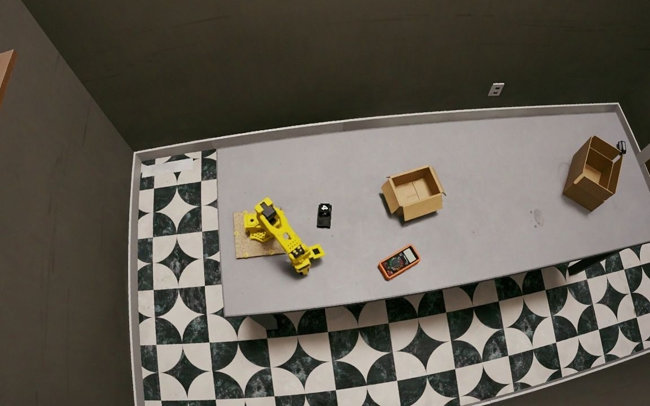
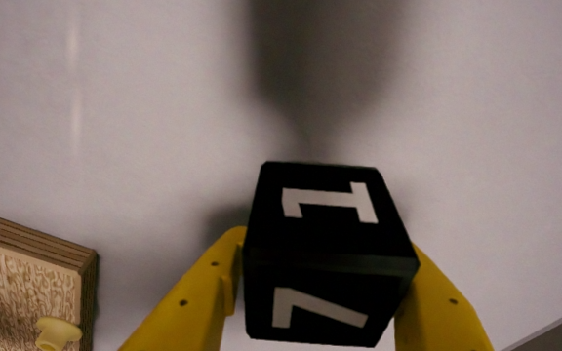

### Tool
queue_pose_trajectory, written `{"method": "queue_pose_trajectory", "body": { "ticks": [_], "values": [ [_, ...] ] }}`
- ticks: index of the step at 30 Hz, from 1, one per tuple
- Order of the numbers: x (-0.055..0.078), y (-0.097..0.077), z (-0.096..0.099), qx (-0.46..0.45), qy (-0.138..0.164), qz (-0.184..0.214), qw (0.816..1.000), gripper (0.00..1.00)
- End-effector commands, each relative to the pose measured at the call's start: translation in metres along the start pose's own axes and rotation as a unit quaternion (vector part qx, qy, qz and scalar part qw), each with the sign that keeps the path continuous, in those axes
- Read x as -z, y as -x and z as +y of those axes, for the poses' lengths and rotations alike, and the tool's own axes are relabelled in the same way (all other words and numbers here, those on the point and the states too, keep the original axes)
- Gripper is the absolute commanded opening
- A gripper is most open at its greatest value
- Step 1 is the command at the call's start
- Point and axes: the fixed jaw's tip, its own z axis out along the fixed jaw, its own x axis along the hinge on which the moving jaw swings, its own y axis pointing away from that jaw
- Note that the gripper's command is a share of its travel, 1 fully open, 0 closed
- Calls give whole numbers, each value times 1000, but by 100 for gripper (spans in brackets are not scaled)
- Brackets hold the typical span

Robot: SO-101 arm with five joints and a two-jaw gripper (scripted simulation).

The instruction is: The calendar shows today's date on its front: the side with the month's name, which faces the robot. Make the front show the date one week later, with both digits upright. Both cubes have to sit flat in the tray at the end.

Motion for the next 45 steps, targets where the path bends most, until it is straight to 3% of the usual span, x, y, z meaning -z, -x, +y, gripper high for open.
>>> {"method": "queue_pose_trajectory", "body": {
  "ticks": [1, 19, 32, 45],
  "values": [
    [-1, -2, 1, 1, 7, 0, 1000, 19],
    [-1, -2, 1, 1, 7, 0, 1000, 2],
    [0, -2, 1, 1, 7, 0, 1000, 0],
    [24, -1, -1, 1, 7, 0, 1000, 0]
  ]
}}
